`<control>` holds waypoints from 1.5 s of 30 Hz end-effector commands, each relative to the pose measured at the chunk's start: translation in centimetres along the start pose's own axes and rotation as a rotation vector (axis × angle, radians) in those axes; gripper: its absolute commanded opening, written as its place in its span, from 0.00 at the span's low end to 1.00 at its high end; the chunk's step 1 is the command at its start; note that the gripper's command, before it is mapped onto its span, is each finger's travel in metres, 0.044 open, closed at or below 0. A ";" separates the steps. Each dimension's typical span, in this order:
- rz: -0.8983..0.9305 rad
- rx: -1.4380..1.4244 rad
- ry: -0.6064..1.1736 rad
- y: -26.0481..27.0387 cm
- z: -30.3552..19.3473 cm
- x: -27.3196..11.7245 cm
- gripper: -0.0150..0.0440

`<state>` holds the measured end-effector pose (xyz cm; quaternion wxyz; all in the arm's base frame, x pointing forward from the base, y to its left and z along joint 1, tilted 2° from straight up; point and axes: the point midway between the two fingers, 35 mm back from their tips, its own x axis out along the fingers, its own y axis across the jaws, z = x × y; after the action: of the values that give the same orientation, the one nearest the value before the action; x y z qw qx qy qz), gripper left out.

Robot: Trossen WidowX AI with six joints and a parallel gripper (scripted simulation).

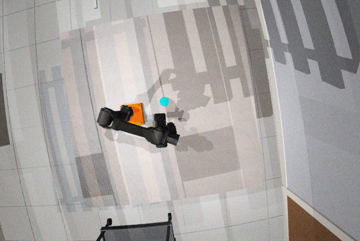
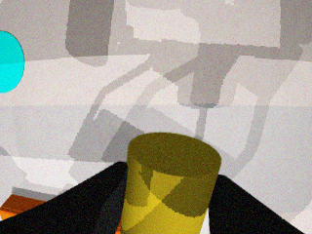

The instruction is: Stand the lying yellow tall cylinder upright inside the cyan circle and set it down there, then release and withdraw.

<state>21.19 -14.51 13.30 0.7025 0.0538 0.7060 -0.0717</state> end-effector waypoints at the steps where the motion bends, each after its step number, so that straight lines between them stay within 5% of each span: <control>1: -0.003 -0.064 -0.005 1.1 0.5 -0.3 0.43; 45: 0.008 -0.755 -0.009 14.2 1.7 -1.8 0.43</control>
<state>25.28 -1.72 14.55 0.6798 -0.1900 0.6856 0.1781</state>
